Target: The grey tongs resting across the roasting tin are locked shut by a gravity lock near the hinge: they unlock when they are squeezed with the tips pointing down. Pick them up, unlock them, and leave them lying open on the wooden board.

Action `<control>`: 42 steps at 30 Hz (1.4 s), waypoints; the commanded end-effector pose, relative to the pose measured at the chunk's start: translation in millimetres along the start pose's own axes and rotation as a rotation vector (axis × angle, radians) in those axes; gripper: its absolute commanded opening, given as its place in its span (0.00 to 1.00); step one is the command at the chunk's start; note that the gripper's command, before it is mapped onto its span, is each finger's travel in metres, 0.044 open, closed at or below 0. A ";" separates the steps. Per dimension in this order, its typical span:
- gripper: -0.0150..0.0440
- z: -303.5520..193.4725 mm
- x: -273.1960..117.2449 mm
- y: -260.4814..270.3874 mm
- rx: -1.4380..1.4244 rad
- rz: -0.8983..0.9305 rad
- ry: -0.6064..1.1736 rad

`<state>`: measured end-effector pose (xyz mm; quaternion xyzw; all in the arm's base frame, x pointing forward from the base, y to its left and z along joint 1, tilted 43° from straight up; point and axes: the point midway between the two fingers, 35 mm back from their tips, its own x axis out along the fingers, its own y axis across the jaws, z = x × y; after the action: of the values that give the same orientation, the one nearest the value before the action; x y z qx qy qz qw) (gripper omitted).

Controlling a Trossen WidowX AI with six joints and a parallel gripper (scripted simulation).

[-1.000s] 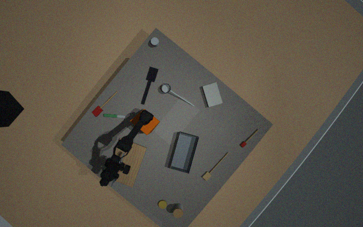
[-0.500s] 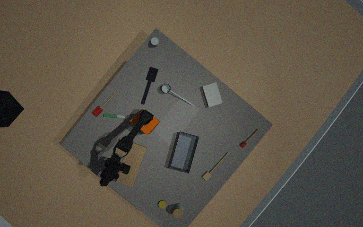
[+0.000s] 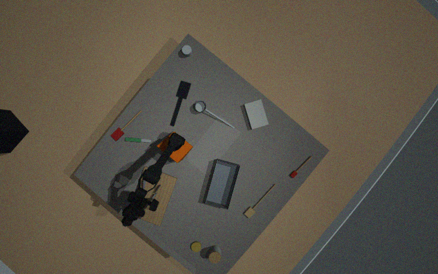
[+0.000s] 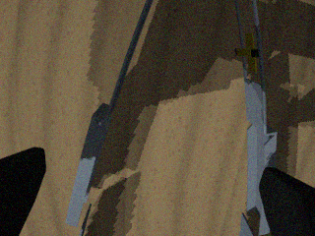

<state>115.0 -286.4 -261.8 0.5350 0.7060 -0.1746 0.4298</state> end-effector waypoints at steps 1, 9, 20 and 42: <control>1.00 10.9 -19.5 35.5 -0.013 0.002 -0.004; 1.00 6.1 -58.9 142.9 -0.014 0.015 0.058; 1.00 6.1 -58.9 142.9 -0.014 0.015 0.058; 1.00 6.1 -58.9 142.9 -0.014 0.015 0.058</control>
<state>249.1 -272.9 -189.1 0.5403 0.7175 -0.1497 0.4133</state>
